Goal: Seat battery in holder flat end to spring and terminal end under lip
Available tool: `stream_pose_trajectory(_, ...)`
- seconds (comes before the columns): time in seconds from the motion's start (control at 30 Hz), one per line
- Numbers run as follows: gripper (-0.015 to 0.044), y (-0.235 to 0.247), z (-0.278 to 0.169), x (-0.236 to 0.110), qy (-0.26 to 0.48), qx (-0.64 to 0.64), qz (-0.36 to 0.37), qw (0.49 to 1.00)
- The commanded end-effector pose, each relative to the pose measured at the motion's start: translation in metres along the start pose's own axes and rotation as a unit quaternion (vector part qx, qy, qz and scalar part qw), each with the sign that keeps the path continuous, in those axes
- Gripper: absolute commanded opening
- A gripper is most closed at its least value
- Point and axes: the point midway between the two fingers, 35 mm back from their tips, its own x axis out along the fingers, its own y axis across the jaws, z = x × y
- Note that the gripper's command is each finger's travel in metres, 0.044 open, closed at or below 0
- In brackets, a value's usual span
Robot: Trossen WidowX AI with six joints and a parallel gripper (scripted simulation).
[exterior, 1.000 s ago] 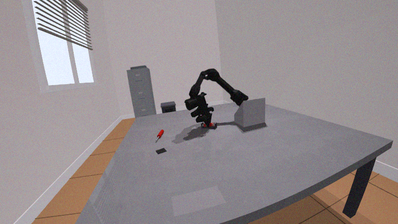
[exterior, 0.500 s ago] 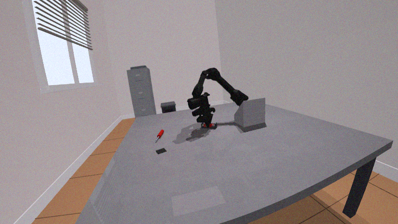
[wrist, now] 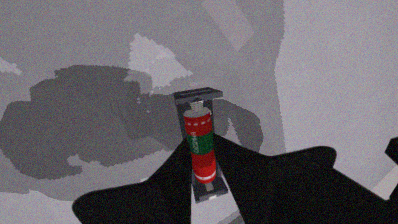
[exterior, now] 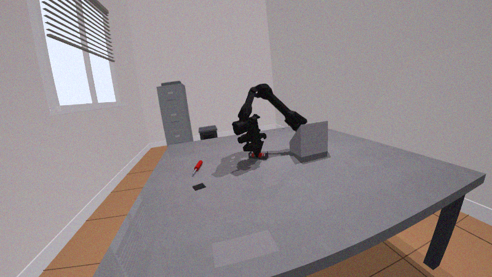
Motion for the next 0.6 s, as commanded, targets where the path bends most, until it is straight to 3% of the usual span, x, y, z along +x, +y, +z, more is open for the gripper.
stream_pose_trajectory(0.0,0.0073,-0.0008,-0.0034,0.0001,-0.004,0.002,-0.001,1.000)
stream_pose_trajectory(0.57,0.0073,-0.0012,-0.0102,0.0013,-0.004,0.001,0.001,1.000)
